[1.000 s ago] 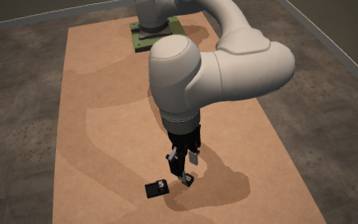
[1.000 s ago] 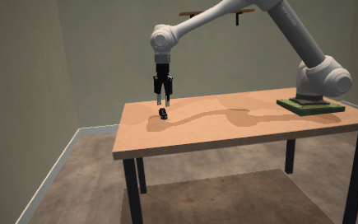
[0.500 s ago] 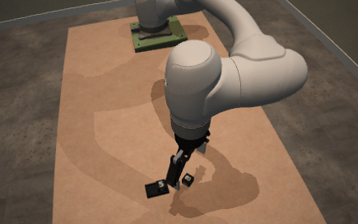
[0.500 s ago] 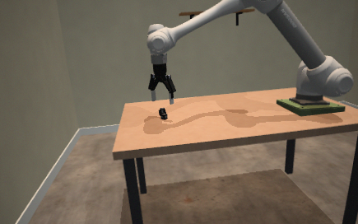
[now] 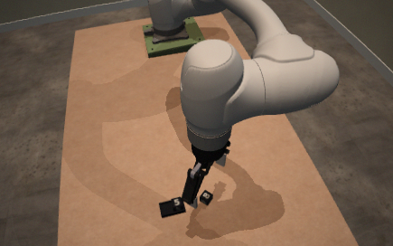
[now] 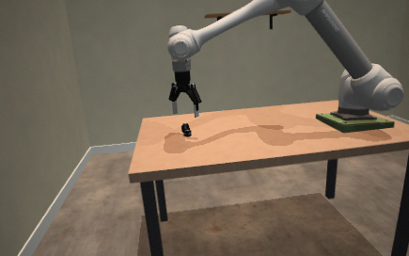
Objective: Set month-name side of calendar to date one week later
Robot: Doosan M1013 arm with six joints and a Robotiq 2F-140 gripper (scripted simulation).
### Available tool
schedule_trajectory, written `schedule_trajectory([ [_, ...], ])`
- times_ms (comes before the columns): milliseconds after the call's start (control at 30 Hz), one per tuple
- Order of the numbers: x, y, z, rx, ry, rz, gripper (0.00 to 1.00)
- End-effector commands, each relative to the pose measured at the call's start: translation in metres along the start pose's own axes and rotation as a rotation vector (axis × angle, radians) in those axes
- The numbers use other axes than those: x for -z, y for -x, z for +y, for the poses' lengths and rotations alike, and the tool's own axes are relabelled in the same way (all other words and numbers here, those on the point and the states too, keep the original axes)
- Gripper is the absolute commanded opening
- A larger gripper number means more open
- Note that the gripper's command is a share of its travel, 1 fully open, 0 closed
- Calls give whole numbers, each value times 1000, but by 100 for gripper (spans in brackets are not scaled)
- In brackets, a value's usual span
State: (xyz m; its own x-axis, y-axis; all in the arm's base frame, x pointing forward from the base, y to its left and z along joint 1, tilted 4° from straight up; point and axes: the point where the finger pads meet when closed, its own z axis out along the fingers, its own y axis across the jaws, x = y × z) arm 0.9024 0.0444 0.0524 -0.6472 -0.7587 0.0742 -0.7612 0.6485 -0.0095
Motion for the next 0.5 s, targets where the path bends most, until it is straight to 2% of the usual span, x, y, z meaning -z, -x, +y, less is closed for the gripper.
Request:
schedule_trajectory([
  [0, 2, 0, 0, 6, 0, 0, 100],
  [67, 2, 0, 0, 6, 0, 0, 100],
  [100, 2, 0, 0, 6, 0, 0, 35],
  [467, 2, 0, 0, 6, 0, 0, 35],
])
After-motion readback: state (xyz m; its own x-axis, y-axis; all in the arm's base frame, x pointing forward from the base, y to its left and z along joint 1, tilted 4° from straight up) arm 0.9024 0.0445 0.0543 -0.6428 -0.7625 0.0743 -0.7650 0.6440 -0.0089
